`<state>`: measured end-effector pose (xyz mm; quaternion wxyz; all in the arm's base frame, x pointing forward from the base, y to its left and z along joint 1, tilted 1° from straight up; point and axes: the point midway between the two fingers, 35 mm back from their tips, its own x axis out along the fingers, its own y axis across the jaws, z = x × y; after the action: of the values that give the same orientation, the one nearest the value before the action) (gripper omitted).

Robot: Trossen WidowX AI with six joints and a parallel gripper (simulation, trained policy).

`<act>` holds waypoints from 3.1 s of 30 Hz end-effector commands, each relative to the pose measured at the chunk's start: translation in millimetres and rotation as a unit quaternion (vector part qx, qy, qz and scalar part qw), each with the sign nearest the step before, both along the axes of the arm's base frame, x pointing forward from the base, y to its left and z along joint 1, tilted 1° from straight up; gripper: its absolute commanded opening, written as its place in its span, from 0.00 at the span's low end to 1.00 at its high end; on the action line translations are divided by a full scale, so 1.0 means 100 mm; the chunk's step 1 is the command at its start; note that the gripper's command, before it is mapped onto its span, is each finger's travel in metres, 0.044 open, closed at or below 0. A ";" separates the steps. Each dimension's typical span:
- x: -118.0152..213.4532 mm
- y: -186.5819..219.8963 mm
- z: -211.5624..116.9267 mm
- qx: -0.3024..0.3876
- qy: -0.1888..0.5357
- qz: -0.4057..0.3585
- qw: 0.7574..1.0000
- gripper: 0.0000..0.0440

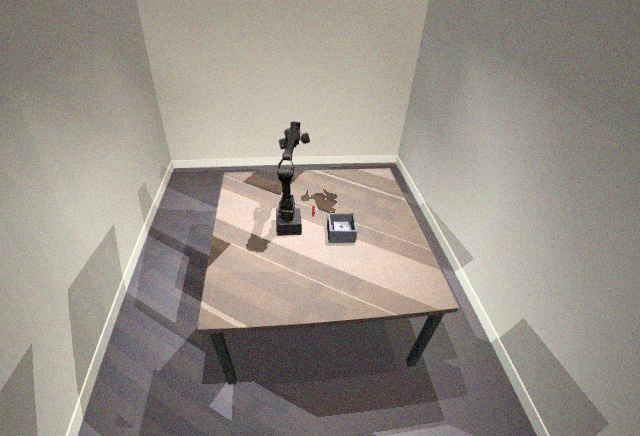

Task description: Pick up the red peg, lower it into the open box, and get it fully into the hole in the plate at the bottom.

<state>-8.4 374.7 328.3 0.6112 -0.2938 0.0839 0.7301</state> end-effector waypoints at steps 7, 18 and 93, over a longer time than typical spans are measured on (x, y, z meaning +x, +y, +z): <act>0.55 -0.19 -0.32 -0.053 0.090 -0.132 0.986 1.00; 1.06 -0.46 -0.66 -0.095 0.189 -0.284 0.935 1.00; 1.68 -2.28 -3.37 -0.104 0.472 -0.864 0.144 0.96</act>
<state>160.8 148.4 2.1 0.6512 0.3019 0.6359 -0.2837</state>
